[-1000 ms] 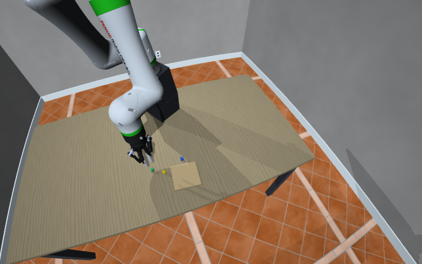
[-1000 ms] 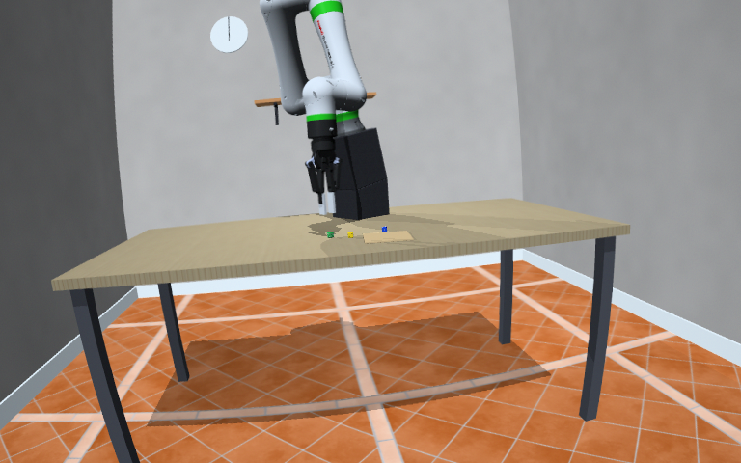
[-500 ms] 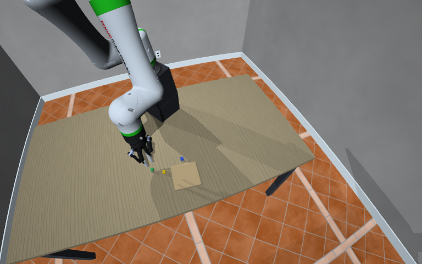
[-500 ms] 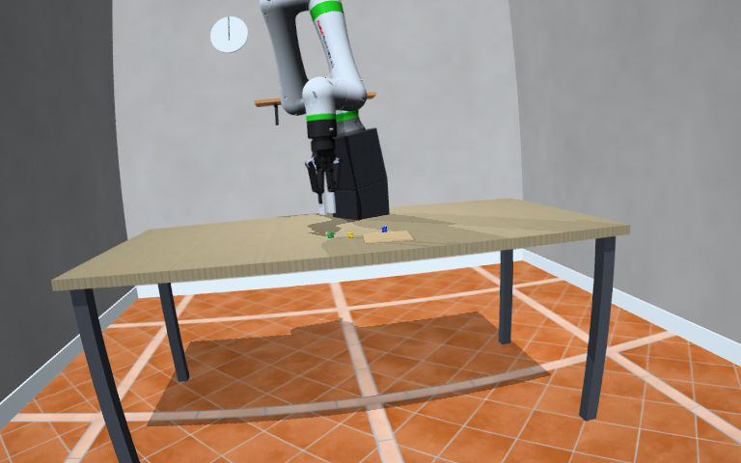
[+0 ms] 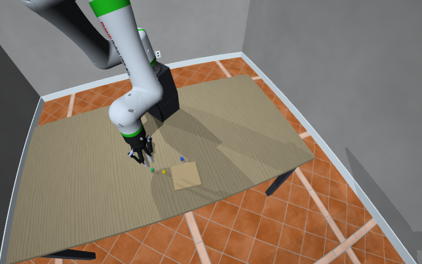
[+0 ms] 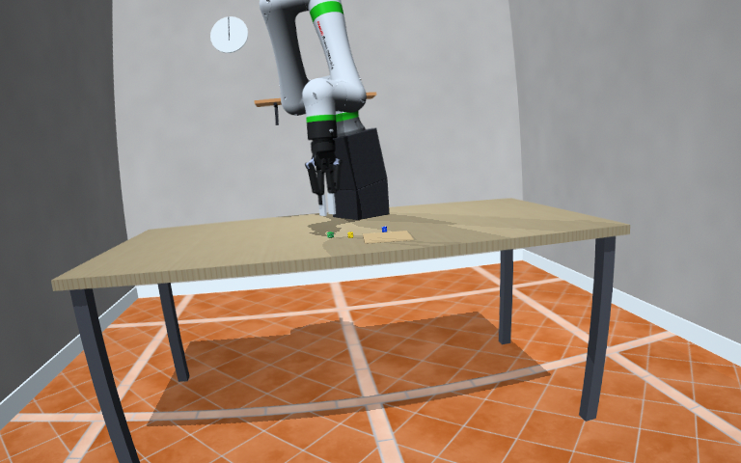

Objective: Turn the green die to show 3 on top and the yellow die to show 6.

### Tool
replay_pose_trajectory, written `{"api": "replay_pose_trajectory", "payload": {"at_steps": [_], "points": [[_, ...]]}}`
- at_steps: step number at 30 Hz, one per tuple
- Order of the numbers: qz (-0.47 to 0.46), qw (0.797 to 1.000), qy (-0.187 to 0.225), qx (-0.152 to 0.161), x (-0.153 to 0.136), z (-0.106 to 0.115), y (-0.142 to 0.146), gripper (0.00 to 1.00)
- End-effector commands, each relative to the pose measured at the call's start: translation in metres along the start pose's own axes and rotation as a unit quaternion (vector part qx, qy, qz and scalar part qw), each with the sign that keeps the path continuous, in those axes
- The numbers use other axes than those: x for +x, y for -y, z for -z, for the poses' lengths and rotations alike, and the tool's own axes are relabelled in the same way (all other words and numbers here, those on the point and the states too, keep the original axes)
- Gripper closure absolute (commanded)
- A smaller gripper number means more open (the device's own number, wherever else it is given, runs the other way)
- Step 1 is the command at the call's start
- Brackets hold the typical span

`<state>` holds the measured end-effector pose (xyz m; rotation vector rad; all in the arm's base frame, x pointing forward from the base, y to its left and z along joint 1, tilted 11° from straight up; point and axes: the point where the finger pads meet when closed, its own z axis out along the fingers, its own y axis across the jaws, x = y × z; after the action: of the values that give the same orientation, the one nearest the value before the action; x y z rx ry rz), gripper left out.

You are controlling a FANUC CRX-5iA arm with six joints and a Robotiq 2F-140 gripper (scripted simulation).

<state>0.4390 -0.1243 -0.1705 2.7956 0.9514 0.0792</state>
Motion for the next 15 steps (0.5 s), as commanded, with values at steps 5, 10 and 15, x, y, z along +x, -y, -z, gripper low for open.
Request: {"api": "replay_pose_trajectory", "payload": {"at_steps": [5,10,15], "points": [[0.0,1.0,0.0,0.0,0.0,-0.009,0.0,0.81],[0.0,1.0,0.0,0.0,0.0,-0.016,0.0,0.81],[0.0,1.0,0.0,0.0,0.0,-0.021,-0.001,0.81]]}}
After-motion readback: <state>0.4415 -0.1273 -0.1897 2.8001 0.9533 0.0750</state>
